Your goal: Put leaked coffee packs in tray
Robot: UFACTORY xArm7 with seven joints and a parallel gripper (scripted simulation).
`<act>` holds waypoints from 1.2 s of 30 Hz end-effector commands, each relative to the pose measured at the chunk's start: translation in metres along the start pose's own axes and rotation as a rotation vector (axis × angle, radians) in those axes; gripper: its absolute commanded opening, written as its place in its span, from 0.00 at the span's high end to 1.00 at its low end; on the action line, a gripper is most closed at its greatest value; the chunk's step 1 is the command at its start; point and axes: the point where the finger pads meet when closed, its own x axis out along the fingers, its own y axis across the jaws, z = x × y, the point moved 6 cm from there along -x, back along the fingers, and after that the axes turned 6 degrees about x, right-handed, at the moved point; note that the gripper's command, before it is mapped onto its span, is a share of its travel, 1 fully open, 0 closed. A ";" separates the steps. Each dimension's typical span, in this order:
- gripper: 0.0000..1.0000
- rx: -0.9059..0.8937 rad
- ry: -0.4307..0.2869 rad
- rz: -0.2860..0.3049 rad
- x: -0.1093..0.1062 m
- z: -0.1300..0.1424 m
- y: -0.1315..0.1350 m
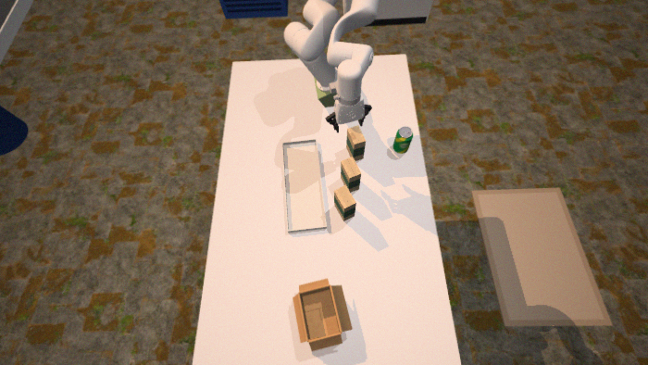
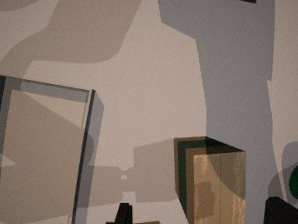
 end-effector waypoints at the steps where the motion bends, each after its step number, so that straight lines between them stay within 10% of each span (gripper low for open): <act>1: 0.00 -0.040 0.008 -0.013 0.011 0.002 0.033; 36: 0.16 -0.040 0.008 -0.013 0.011 0.002 0.034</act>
